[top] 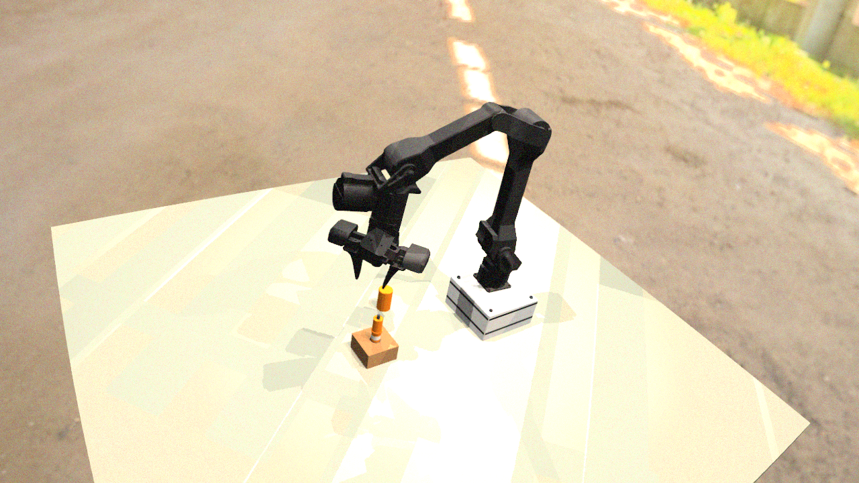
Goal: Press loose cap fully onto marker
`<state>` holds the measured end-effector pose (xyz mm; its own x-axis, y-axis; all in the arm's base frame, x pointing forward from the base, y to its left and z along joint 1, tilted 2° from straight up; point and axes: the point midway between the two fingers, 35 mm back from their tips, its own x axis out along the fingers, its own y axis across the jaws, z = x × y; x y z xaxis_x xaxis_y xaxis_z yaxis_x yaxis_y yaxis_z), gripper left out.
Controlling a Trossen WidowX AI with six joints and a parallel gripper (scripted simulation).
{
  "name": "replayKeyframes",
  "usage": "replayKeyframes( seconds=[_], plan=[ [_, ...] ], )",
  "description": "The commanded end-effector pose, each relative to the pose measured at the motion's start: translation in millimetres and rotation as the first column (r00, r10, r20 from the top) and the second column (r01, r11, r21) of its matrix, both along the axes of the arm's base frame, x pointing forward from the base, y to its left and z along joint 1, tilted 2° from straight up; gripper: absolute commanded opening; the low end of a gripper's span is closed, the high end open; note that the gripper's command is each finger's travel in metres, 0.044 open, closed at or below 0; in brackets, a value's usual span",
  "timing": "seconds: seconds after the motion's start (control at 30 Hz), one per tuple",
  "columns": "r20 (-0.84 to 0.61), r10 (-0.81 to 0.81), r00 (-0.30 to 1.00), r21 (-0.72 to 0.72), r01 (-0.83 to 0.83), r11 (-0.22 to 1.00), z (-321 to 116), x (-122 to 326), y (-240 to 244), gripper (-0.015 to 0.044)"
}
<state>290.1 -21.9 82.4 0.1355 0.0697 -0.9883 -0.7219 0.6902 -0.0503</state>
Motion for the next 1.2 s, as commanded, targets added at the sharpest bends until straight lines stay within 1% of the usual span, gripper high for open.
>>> replayKeyframes(
  seconds=[0.0, 0.07, 0.17, 0.27, 0.37, 0.4, 1.17],
  plan=[
    [-0.093, 0.066, 0.993, -0.046, -0.070, 0.996, -5.0, -39.2, -38.3, 0.0253],
    [-0.133, 0.092, 0.987, -0.052, -0.100, 0.994, -6.5, -56.0, -51.1, 0.0253],
    [-0.138, 0.096, 0.986, -0.052, -0.104, 0.993, -6.6, -60.5, -47.9, 0.0253],
    [-0.138, 0.096, 0.986, -0.052, -0.104, 0.993, -9.5, -60.3, -47.9, 0.0253],
    [-0.138, 0.096, 0.986, -0.052, -0.104, 0.993, -39.0, -60.5, -47.3, 0.0253],
    [-0.138, 0.096, 0.986, -0.052, -0.104, 0.993, -41.7, -60.7, -47.2, 0.0253],
    [-0.138, 0.096, 0.986, -0.052, -0.104, 0.993, -80.5, -61.3, -47.8, 0.0253]
  ],
)
